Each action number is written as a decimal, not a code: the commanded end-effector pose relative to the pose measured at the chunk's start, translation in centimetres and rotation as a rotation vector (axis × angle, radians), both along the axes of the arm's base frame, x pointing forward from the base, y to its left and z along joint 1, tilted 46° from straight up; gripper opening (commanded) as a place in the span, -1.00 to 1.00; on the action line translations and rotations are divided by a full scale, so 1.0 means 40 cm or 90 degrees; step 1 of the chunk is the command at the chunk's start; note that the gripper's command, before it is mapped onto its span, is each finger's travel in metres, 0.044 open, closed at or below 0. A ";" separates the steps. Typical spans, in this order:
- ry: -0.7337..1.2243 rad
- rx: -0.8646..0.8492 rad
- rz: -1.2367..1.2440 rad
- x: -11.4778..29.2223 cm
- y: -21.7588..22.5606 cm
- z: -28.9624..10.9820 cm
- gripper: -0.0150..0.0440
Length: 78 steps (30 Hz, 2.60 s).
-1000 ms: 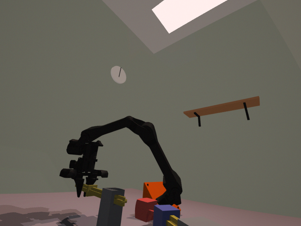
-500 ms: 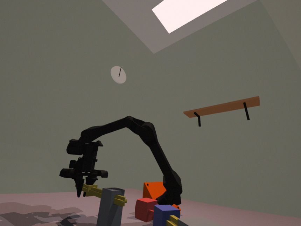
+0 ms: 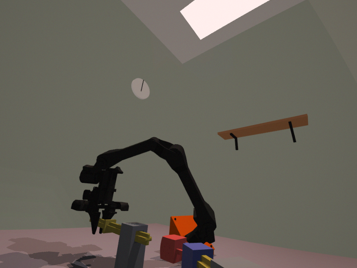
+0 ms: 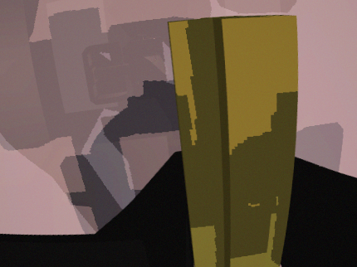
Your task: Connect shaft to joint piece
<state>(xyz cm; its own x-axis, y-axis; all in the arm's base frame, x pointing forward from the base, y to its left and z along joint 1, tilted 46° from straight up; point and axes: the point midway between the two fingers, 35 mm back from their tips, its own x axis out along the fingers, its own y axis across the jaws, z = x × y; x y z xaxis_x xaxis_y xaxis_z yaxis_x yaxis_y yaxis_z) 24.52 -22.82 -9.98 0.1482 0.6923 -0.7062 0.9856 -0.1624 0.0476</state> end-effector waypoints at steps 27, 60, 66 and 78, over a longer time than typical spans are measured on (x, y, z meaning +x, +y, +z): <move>-0.005 0.002 -0.009 0.010 0.078 0.078 -0.49; -0.004 0.004 -0.009 0.021 0.166 0.166 -0.49; -0.003 0.003 -0.005 0.021 0.167 0.164 -0.49; -0.003 0.003 -0.005 0.021 0.167 0.164 -0.26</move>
<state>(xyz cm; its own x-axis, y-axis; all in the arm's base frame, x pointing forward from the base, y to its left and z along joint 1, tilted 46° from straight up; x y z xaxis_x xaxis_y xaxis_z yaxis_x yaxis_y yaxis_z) 25.36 -16.16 -3.41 0.1587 0.6933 -0.7030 0.9836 -0.1727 0.0518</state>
